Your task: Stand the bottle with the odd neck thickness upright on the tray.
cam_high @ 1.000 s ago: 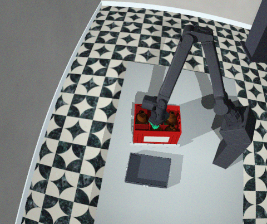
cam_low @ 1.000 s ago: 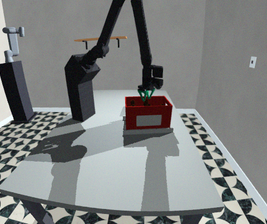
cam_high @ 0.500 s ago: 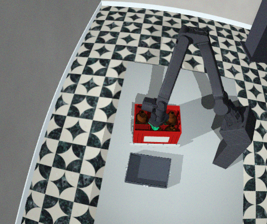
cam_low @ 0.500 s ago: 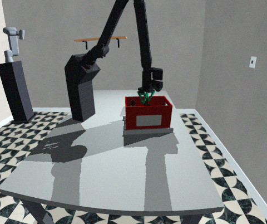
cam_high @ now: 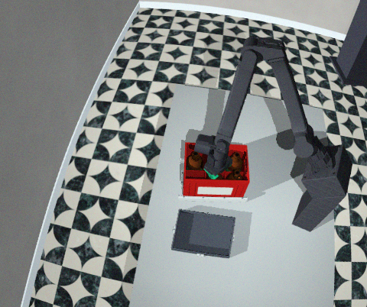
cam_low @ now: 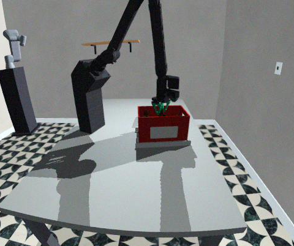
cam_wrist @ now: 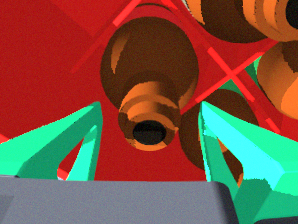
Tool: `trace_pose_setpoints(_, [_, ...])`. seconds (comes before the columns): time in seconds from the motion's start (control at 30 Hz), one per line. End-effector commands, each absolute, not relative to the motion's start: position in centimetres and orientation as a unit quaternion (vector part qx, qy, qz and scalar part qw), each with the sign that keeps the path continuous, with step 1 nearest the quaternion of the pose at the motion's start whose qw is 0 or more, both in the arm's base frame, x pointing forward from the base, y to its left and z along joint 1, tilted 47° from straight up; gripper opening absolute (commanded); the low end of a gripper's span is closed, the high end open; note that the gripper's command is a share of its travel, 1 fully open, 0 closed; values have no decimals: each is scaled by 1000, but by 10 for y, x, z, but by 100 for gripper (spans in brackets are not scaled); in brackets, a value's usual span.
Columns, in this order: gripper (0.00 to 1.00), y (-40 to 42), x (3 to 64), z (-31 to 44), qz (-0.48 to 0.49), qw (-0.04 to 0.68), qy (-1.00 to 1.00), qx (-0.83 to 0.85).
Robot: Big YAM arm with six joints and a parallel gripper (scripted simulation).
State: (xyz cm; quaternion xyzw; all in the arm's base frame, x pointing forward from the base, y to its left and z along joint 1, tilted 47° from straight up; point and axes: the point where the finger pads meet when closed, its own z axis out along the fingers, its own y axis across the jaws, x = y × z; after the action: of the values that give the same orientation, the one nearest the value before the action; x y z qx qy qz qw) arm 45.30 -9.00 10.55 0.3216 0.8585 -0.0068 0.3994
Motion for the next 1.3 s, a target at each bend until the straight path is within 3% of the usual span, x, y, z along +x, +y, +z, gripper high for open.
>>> trace_pose_setpoints(0.0, [61, -95, 459, 108, -7, 406, 856, 320])
trace_pose_setpoints(1.23, [61, -95, 458, 106, -7, 405, 856, 320])
trace_pose_setpoints(1.27, [0, -95, 458, 106, -7, 405, 856, 320])
